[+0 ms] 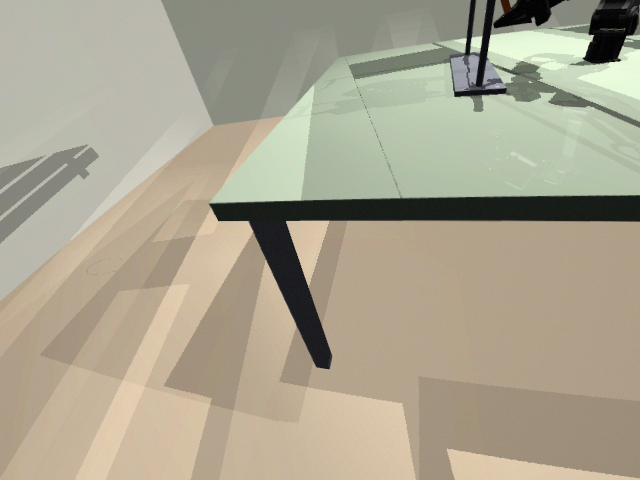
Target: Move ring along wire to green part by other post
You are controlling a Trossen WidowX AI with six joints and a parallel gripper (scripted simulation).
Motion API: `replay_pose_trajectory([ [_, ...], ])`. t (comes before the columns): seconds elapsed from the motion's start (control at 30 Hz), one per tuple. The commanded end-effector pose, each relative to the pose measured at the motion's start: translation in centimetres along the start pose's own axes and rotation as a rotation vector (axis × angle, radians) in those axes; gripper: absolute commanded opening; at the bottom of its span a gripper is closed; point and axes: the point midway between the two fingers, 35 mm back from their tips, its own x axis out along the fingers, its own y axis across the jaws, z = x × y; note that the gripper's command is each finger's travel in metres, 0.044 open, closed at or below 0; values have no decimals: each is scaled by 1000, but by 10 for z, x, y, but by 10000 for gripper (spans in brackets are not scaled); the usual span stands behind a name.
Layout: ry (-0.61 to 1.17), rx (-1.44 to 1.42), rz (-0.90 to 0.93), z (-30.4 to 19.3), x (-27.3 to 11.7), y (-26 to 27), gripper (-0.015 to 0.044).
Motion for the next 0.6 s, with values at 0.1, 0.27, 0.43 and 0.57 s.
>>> replay_pose_trajectory([
  [0.1, -7, 11, 0, 3, -2, 8, -150],
  [0.27, -8, 11, 0, 3, -2, 13, -150],
  [0.43, -9, 11, 0, 3, -3, 18, -150],
  [0.57, -9, 11, 0, 3, -3, 22, -150],
])
